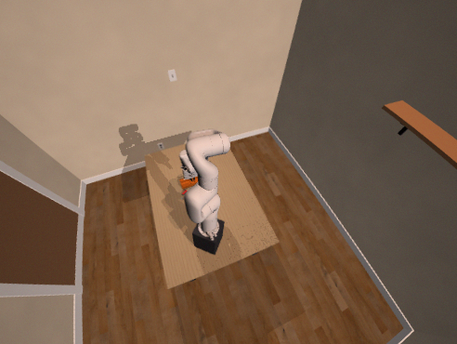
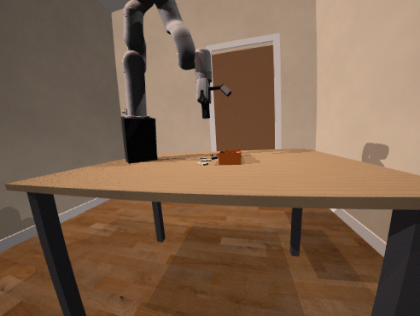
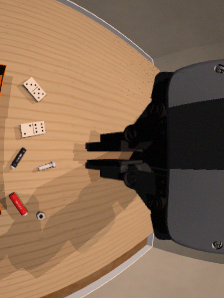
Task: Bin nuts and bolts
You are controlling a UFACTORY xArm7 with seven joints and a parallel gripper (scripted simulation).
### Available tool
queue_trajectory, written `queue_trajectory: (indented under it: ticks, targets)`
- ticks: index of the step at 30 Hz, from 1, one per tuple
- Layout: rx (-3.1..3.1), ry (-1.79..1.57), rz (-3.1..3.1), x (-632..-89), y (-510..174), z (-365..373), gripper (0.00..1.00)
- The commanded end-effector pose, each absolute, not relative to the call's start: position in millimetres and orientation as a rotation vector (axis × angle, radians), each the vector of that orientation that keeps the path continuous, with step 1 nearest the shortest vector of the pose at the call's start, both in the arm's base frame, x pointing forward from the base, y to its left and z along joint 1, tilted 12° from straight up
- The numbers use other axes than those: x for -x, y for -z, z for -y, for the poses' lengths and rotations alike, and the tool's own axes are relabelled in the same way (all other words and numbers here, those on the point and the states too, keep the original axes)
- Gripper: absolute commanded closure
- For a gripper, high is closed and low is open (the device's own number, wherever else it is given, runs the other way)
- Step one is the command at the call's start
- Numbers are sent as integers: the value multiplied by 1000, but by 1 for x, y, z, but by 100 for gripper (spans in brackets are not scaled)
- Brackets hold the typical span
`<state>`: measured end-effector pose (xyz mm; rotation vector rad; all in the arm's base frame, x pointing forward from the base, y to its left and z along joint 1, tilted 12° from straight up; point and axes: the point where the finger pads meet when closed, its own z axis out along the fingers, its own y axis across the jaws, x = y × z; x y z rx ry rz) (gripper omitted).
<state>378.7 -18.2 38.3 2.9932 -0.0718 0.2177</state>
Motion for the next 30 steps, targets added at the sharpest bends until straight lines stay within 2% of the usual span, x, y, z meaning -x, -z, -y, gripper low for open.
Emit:
queue_trajectory:
  ticks: [1, 23, 30]
  targets:
    - [-2993, -220, 56, -394, -28, 33, 93]
    - [-2992, -221, 56, -497, 50, 139, 93]
    - [-2992, -221, 57, -500, 52, 141, 93]
